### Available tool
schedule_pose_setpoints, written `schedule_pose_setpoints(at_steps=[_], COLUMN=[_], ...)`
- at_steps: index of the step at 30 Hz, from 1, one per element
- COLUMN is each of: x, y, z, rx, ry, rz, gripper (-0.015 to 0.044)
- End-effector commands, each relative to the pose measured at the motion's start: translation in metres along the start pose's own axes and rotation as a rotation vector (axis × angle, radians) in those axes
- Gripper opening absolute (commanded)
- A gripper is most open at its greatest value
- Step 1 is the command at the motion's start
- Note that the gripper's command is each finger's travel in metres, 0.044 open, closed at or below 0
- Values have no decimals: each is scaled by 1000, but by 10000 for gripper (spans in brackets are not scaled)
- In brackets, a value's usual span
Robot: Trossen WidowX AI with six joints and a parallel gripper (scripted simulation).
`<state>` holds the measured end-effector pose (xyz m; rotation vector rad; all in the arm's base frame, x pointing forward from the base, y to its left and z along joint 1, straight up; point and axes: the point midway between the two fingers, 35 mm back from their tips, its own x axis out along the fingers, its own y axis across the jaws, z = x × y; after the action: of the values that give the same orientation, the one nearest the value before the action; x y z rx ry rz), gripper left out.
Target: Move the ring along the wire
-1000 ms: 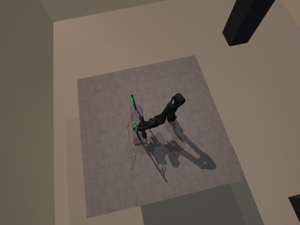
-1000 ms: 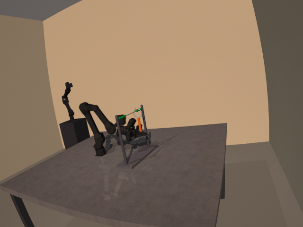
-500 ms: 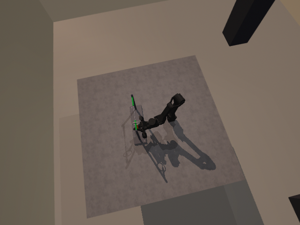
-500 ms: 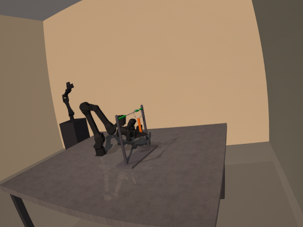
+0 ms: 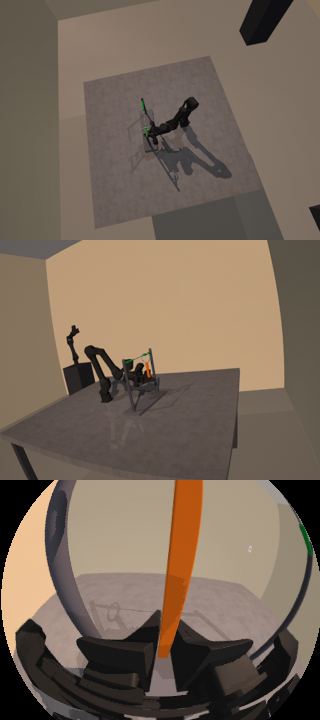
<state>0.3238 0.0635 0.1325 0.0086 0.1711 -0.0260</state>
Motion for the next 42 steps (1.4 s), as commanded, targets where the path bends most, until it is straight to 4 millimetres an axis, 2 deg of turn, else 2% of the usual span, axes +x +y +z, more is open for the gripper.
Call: schedule_pose_setpoints(at_steps=[1,2,28,42], x=[0,-1,-49,-50], y=[0,0,0,0], z=[0,0,0,0], rx=[0,0,4,4], ry=[0,0,4,4], rz=[0,0,-4,-4], gripper=[139,160,160,160])
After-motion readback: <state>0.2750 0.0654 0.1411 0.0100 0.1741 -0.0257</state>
